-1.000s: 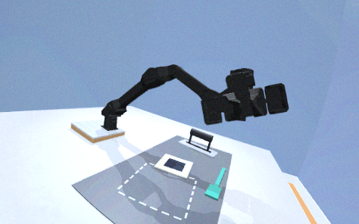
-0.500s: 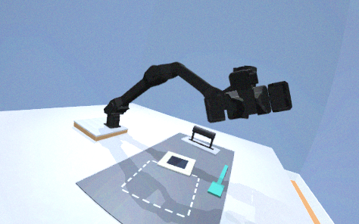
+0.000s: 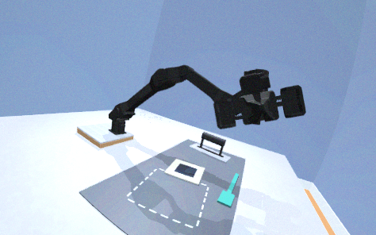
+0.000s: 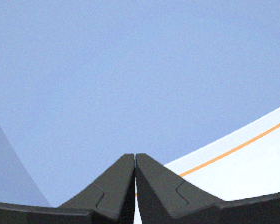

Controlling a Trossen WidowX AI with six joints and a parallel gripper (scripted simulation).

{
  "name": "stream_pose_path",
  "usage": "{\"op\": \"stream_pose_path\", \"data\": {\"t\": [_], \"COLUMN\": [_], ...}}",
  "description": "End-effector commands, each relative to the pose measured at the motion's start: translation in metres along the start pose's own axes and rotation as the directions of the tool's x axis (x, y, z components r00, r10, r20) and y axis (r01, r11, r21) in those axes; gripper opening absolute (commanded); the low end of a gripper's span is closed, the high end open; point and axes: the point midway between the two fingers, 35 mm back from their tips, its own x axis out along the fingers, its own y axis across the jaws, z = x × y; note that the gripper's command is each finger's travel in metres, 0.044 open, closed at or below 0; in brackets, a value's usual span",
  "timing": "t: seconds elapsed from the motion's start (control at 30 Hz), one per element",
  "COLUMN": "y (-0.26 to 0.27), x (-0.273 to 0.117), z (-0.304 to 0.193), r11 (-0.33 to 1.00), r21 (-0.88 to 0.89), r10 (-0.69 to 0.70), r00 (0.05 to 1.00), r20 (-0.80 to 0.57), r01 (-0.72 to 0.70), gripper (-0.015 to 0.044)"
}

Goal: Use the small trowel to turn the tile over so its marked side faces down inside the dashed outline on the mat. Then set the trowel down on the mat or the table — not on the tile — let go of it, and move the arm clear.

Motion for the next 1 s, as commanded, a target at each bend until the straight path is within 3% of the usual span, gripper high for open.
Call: {"op": "stream_pose_path", "data": {"t": [0.0,0.1,0.3,0.47,0.97], "y": [0.0,0.0,0.001,0.02,0.061], "x": [0.0,0.0,-0.001,-0.022,-0.114], "z": [0.0,0.0,0.0,-0.011,-0.055], "r11": [1.0,1.0,1.0,0.99,0.829], "r21": [0.0,0.0,-0.003,-0.074,-0.233], "r10": [0.0,0.0,0.004,0.118,0.407], "r00": [1.0,1.0,1.0,0.991,0.835], "r20": [0.0,0.0,-0.002,-0.063,-0.372], "r01": [0.0,0.0,-0.004,-0.122,-0.508], "gripper": [0.0,0.0,0.0153,0.027,0.027]}}
